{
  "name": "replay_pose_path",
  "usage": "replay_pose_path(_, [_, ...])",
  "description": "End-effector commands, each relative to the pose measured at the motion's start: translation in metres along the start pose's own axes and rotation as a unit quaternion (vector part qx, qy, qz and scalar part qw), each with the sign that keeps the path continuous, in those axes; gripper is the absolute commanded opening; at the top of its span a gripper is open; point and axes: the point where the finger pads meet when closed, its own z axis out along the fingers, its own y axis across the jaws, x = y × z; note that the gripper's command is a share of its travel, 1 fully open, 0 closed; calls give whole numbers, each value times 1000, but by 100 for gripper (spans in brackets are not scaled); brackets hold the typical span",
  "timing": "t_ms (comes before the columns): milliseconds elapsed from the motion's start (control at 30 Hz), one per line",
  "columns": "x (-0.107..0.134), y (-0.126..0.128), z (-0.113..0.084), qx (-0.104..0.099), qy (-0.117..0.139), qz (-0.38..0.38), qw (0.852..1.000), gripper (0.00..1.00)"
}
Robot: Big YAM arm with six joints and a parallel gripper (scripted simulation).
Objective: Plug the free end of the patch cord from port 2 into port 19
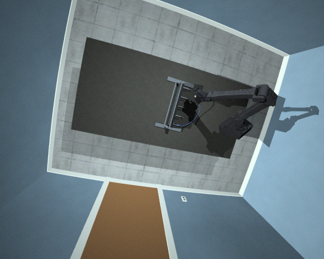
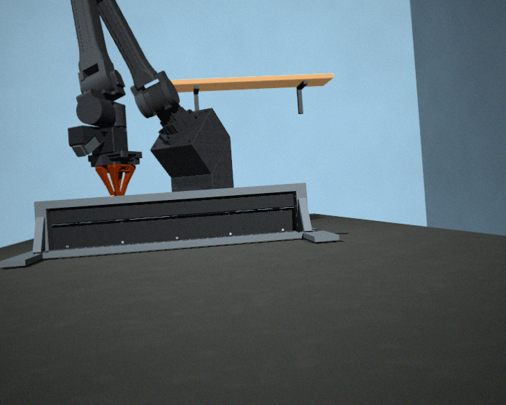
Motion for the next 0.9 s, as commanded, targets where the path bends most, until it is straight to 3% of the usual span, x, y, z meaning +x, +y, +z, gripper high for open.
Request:
replay_pose_path(0, [-11, 10, -4, -4, -3, -48, 999, 0])
replay_pose_path(467, [-39, 40, -13, -4, -5, -188, 982, 0])
replay_pose_path(867, [-54, 54, -18, -4, -6, -257, 966, 0])
